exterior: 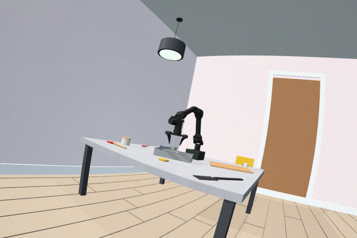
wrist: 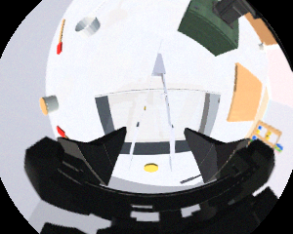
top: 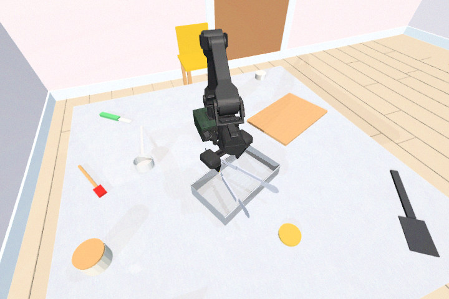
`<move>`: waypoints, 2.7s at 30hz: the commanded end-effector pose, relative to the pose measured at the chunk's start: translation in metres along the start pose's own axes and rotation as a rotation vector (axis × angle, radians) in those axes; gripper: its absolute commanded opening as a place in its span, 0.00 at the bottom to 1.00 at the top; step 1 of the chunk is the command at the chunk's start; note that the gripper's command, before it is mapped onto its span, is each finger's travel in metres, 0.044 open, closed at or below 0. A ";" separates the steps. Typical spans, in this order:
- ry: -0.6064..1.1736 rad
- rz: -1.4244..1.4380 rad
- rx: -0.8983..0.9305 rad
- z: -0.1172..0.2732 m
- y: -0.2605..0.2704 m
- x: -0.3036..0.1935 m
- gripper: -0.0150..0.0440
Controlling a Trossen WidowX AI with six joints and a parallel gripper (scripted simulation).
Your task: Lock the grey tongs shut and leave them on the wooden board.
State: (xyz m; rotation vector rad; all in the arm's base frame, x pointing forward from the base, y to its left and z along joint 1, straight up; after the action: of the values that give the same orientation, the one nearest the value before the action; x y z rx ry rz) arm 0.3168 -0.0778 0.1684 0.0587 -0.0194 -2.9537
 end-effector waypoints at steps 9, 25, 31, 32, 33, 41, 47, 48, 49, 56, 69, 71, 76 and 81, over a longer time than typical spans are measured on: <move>-0.013 -0.004 -0.003 -0.024 0.000 0.000 1.00; -0.013 -0.004 -0.003 -0.050 0.000 0.001 1.00; -0.013 -0.004 -0.003 -0.060 0.000 0.002 1.00; -0.013 -0.004 -0.003 -0.062 0.000 0.002 1.00; -0.013 -0.004 -0.003 -0.063 0.000 0.002 1.00; -0.014 -0.004 -0.003 -0.076 -0.001 0.004 1.00; -0.014 -0.004 -0.003 -0.080 -0.001 0.004 1.00; -0.014 -0.004 -0.003 -0.080 -0.001 0.004 1.00; -0.004 -0.001 -0.002 -0.077 -0.001 0.002 0.96; -0.004 -0.001 -0.002 -0.077 -0.001 0.002 0.81; -0.004 -0.001 -0.002 -0.077 -0.001 0.002 0.66; -0.004 -0.001 -0.002 -0.077 -0.001 0.002 0.64; -0.004 -0.001 -0.002 -0.077 -0.001 0.002 0.58; -0.004 -0.001 -0.002 -0.077 -0.001 0.002 0.53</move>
State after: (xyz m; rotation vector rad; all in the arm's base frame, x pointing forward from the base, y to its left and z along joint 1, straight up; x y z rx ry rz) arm 0.3170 -0.0783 0.0911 0.0474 -0.0205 -2.9550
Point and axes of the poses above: the point midway between the two fingers, 35 mm back from their tips, its own z axis back along the fingers, its own y axis across the jaws, x = y × z, the point moved 10 cm from there along z, back along the fingers, and after that the axes turned 6 degrees about -z, right-handed, at the moved point
